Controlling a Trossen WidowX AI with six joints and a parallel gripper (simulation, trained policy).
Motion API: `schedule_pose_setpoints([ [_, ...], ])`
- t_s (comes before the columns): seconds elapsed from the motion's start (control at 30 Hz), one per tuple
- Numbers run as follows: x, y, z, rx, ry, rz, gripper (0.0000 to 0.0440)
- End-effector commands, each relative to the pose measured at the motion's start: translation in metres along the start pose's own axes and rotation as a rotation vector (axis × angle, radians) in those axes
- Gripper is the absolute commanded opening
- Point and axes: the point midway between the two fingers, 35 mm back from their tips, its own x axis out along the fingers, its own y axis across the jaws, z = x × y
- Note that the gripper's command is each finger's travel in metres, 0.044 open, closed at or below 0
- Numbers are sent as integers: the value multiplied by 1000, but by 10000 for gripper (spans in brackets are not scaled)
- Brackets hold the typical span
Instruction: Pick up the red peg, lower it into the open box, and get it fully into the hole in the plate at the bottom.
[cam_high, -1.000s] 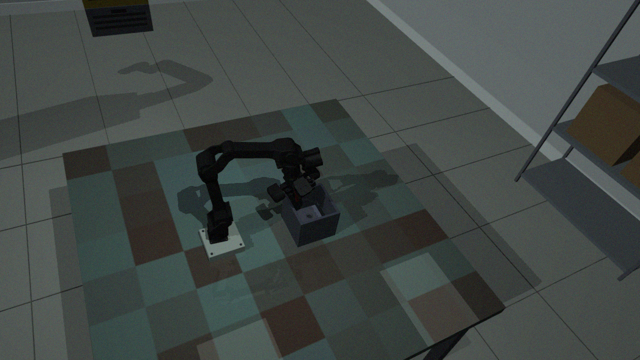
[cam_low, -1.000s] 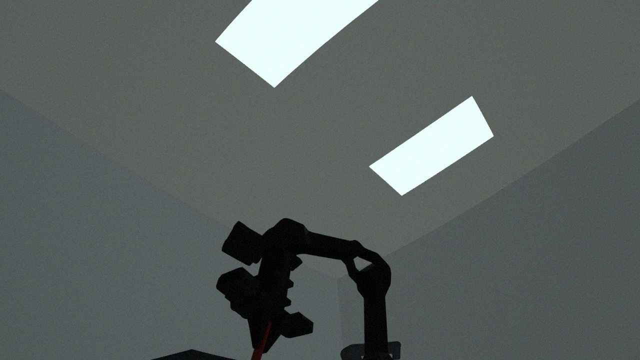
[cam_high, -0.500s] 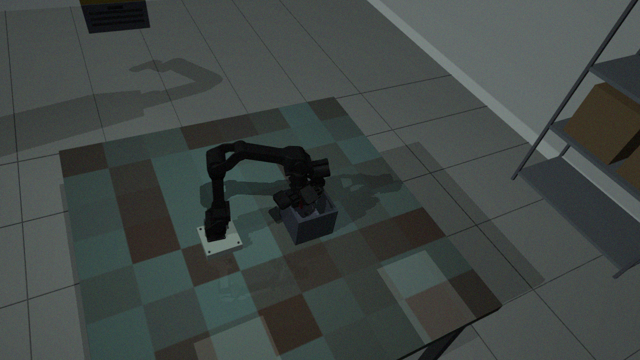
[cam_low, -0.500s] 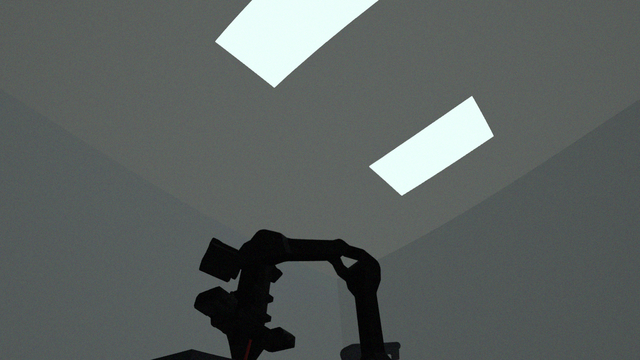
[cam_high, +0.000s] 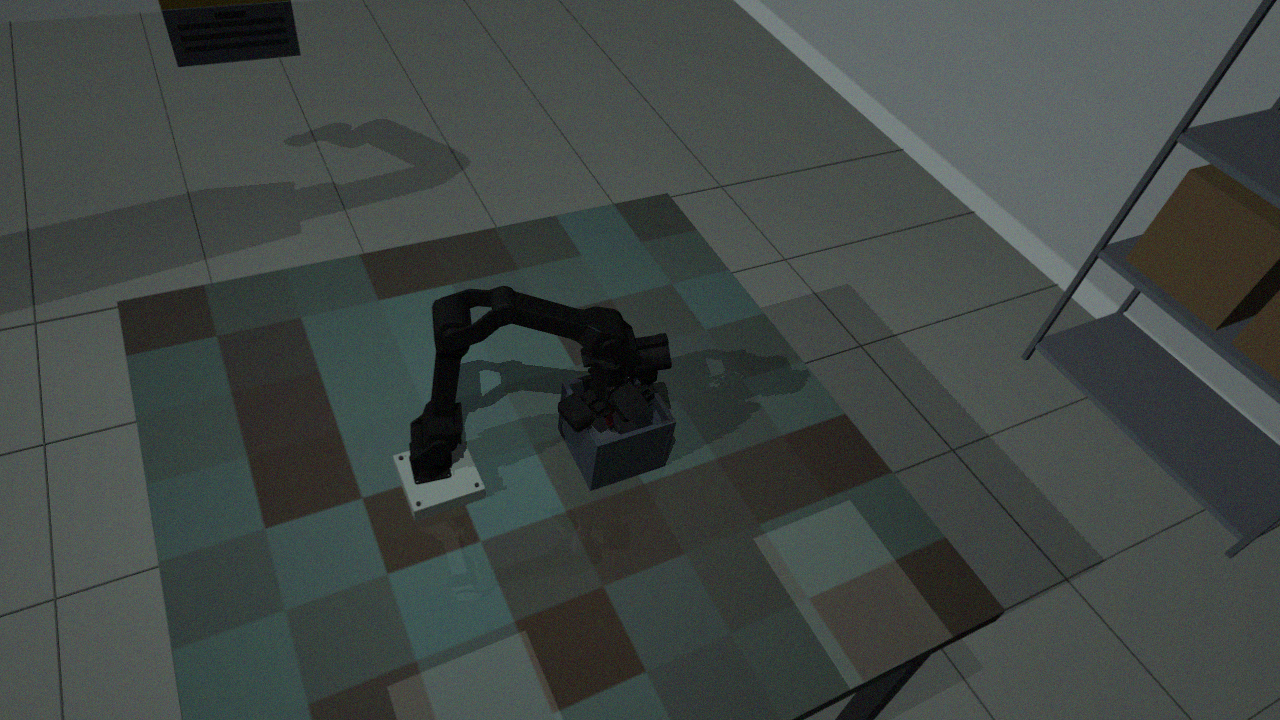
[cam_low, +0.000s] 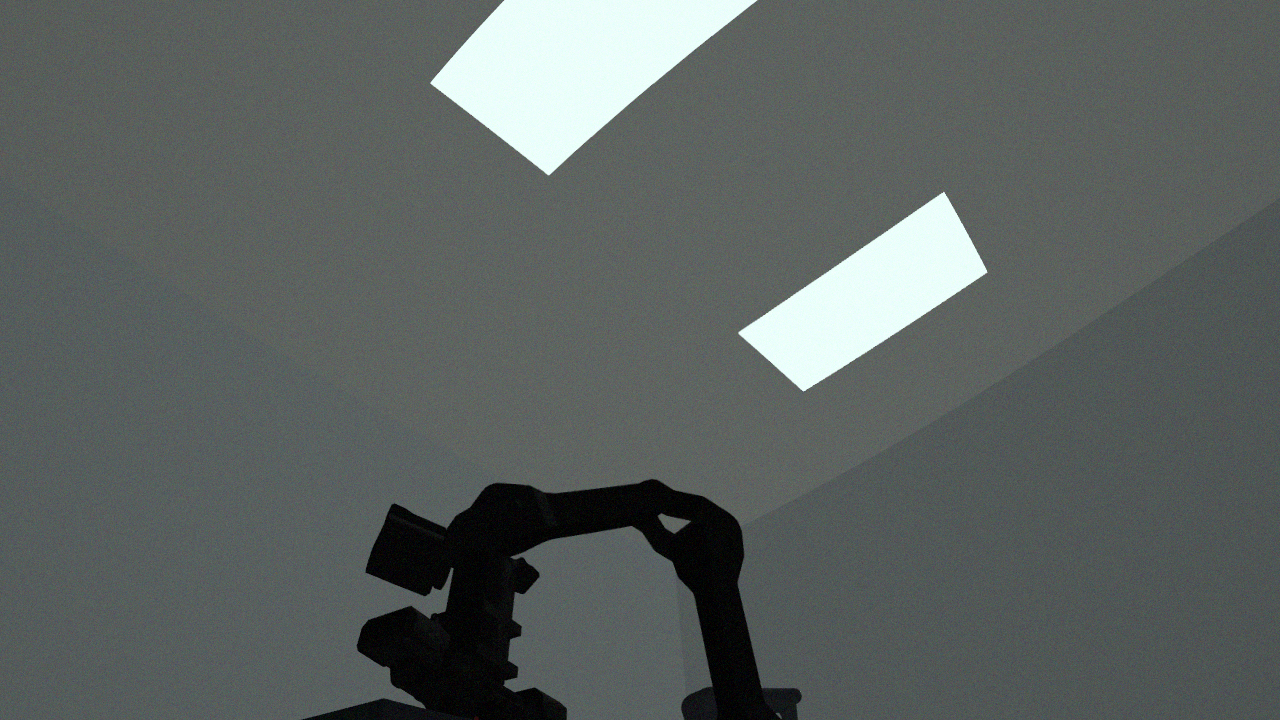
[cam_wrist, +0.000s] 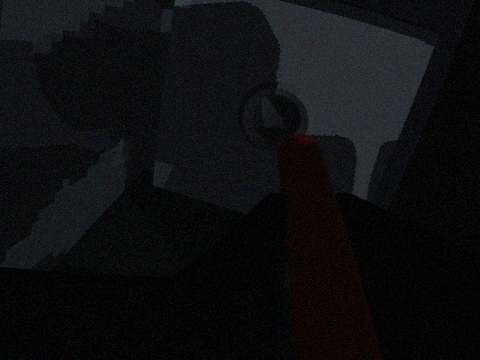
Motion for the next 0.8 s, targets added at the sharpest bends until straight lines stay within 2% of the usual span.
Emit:
schedule_pose_setpoints([
  [0.0,14,2,0,-24,19,-8,0],
  [0.37,40,3,4,-74,28,-36,7],
  [0.43,44,1,5,-82,29,-47,31],
  [0.63,54,-4,7,-101,35,-76,145],
  [0.77,53,-5,8,-91,60,-94,152],
])
